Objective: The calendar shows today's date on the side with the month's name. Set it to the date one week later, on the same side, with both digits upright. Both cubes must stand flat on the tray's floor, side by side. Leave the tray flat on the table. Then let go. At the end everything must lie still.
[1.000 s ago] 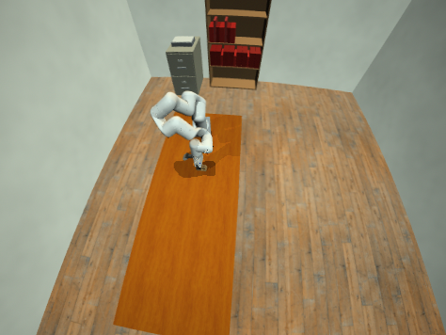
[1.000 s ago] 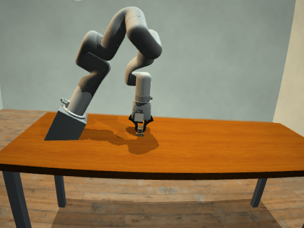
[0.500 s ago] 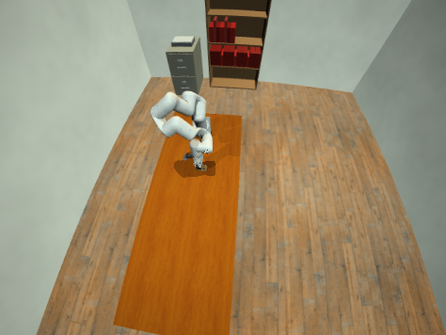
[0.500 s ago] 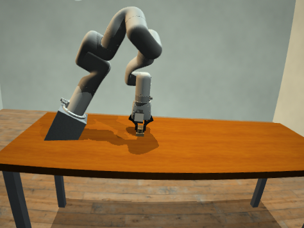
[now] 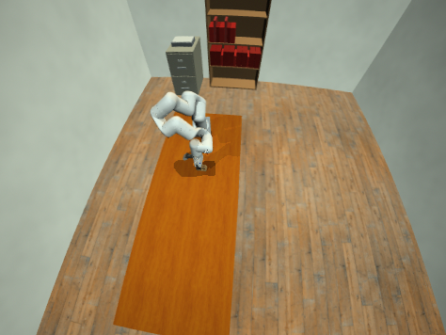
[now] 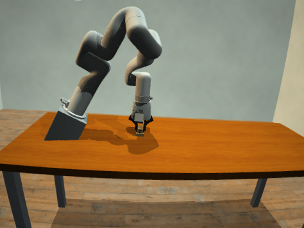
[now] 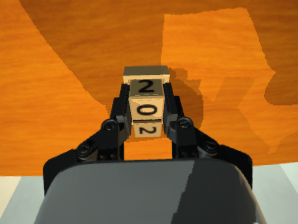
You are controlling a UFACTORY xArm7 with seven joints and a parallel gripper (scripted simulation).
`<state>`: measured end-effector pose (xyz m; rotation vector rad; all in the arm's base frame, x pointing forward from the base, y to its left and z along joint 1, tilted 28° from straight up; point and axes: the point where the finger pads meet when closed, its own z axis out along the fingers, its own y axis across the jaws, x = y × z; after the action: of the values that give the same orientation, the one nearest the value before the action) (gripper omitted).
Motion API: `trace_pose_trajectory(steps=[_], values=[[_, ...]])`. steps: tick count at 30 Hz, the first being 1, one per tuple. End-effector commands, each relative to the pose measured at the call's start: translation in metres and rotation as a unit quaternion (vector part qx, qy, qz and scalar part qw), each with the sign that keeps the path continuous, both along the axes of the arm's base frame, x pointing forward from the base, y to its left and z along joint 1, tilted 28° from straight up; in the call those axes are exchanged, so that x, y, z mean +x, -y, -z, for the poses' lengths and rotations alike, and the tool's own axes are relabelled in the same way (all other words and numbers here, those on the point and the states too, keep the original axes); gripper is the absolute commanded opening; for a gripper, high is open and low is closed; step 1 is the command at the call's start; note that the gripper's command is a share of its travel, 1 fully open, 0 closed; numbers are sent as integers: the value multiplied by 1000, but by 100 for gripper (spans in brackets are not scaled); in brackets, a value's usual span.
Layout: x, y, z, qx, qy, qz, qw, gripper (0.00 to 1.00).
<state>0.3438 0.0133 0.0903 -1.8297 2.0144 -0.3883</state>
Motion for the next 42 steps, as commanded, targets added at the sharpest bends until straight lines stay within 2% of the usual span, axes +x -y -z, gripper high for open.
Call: trace_pose_trajectory(steps=[1, 25, 26, 28, 29, 33, 34, 36, 37, 42], values=[[0, 0, -1, 0, 1, 0, 1000, 27], [0, 0, -1, 0, 1, 0, 1000, 27], [0, 0, -1, 0, 1, 0, 1000, 31], [0, 0, -1, 0, 1, 0, 1000, 31], [0, 0, -1, 0, 1, 0, 1000, 35], [0, 0, -1, 0, 1, 0, 1000, 35], [0, 0, -1, 0, 1, 0, 1000, 39], [0, 0, -1, 0, 1, 0, 1000, 39], [0, 0, -1, 0, 1, 0, 1000, 43], [0, 0, -1, 0, 1, 0, 1000, 47]])
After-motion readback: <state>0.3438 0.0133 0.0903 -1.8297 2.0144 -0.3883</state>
